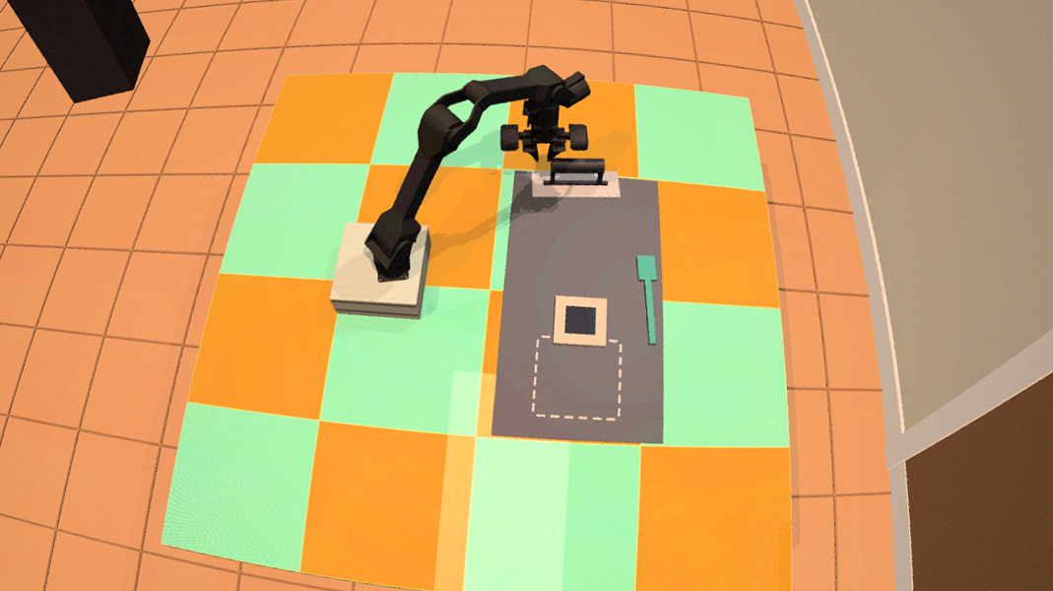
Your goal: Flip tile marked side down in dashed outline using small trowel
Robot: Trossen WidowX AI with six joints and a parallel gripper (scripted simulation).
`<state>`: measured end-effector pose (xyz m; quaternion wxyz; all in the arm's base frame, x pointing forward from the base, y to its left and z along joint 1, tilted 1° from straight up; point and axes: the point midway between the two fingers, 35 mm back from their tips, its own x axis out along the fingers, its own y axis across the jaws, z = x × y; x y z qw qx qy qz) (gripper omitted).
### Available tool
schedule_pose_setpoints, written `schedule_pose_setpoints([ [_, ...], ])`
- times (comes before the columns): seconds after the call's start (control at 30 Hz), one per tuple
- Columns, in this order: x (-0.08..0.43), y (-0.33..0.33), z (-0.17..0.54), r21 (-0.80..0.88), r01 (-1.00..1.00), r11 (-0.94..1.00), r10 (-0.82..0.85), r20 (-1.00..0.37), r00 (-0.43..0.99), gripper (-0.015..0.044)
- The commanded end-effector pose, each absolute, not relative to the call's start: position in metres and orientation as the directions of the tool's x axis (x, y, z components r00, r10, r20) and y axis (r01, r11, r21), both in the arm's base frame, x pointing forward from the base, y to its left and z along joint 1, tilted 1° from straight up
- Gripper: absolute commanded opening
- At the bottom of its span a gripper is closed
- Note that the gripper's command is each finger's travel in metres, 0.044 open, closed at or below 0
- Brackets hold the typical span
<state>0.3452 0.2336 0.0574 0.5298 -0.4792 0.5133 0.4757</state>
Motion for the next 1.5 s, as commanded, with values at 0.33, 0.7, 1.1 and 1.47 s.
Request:
schedule_pose_setpoints([
  [0.33, 0.345, 0.234, 0.058, -0.02, -0.996, 0.088, 0.012, -1.0, 0.021, 0.0067],
  [0.7, 0.345, 0.234, 0.058, -0.02, -0.996, 0.088, 0.012, -1.0, 0.021, 0.0],
  [1.1, 0.345, 0.234, 0.058, -0.02, -0.996, 0.088, 0.012, -1.0, 0.021, 0.0053],
  [1.47, 0.375, 0.236, 0.075, -0.098, -0.975, 0.201, 0.086, -0.989, 0.118, 0.027],
])
